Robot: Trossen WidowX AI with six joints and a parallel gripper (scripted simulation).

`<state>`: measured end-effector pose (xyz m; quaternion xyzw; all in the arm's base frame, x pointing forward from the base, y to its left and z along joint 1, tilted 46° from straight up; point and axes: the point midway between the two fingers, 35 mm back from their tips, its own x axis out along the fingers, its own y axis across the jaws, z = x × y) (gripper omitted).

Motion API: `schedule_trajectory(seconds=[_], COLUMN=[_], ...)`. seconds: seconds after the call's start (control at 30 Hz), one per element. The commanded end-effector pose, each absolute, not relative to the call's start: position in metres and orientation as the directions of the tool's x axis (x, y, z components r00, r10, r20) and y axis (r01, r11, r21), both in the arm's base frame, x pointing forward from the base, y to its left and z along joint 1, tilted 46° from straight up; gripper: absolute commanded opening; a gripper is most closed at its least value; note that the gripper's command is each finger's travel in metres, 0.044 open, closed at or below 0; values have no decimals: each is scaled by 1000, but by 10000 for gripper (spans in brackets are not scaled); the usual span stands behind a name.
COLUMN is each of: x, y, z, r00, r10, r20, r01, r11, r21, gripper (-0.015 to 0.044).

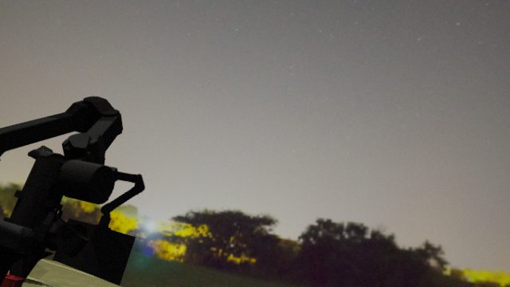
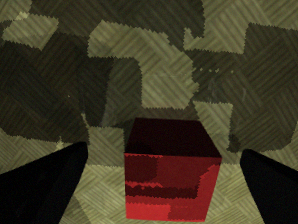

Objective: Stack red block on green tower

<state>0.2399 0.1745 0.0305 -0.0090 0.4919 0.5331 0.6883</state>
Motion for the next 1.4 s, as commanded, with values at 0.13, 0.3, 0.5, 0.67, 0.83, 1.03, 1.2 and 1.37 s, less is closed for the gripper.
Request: schedule_trajectory(seconds=[0.13, 0.3, 0.5, 0.67, 0.83, 1.03, 1.2, 1.37], x=[240, 240, 240, 240, 241, 243, 244, 245], y=[174, 174, 174, 174, 166, 146, 130, 115], z=[30, 30, 30, 30, 38, 57, 72, 87], r00=[-51, -51, -51, -51, -51, -51, -51, -51], r10=[723, 723, 723, 723, 722, 721, 721, 720], r20=[-689, -689, -689, -689, -690, -691, -692, -692], r01=[-740, -740, -740, -740, -740, -740, -740, -740], r11=[436, 436, 436, 436, 436, 437, 437, 438], r21=[512, 512, 512, 512, 511, 511, 510, 510], gripper=[361, 230, 131, 98, 0, 0, 0, 0])
